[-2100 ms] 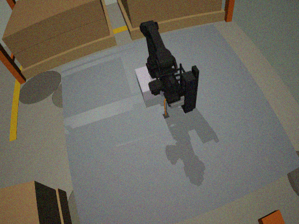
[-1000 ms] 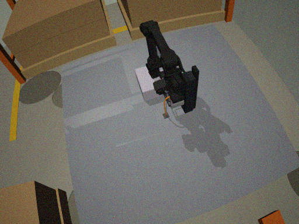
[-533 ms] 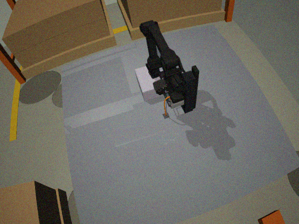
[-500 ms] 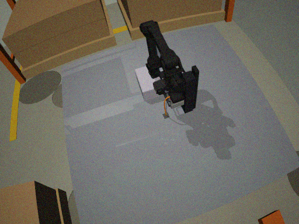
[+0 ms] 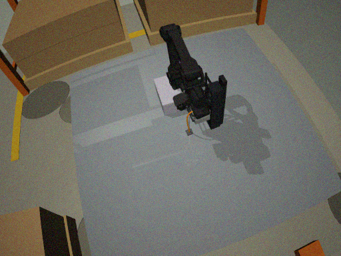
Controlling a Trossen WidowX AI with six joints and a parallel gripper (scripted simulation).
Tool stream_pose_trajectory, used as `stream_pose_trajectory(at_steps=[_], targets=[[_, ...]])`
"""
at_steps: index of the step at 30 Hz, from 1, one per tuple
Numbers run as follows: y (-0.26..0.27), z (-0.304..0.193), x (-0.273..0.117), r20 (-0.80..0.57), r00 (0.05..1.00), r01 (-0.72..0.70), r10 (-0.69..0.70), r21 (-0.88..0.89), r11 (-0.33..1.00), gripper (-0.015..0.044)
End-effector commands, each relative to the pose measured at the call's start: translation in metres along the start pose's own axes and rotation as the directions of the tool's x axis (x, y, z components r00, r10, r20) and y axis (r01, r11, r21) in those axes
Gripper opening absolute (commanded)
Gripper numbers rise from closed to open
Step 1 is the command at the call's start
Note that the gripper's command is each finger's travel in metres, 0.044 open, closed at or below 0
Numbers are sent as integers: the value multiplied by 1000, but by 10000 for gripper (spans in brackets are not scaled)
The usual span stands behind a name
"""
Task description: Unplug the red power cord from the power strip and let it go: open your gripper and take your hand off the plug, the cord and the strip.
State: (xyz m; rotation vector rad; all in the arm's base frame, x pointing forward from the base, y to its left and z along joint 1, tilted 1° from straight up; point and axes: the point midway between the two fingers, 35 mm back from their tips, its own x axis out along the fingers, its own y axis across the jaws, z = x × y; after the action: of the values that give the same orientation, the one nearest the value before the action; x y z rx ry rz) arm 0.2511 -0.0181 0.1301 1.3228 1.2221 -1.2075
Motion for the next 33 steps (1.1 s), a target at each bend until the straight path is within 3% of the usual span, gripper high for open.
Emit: stream_pose_trajectory(at_steps=[1,14,30,33], targets=[[0,30,-3,76,997,-3,1,27,1000,0],[-3,51,-5,77,997,-2,0,29,1000,0],[-3,49,-5,76,997,-2,0,30,1000,420],[-2,70,-12,78,997,-2,0,30,1000,440]])
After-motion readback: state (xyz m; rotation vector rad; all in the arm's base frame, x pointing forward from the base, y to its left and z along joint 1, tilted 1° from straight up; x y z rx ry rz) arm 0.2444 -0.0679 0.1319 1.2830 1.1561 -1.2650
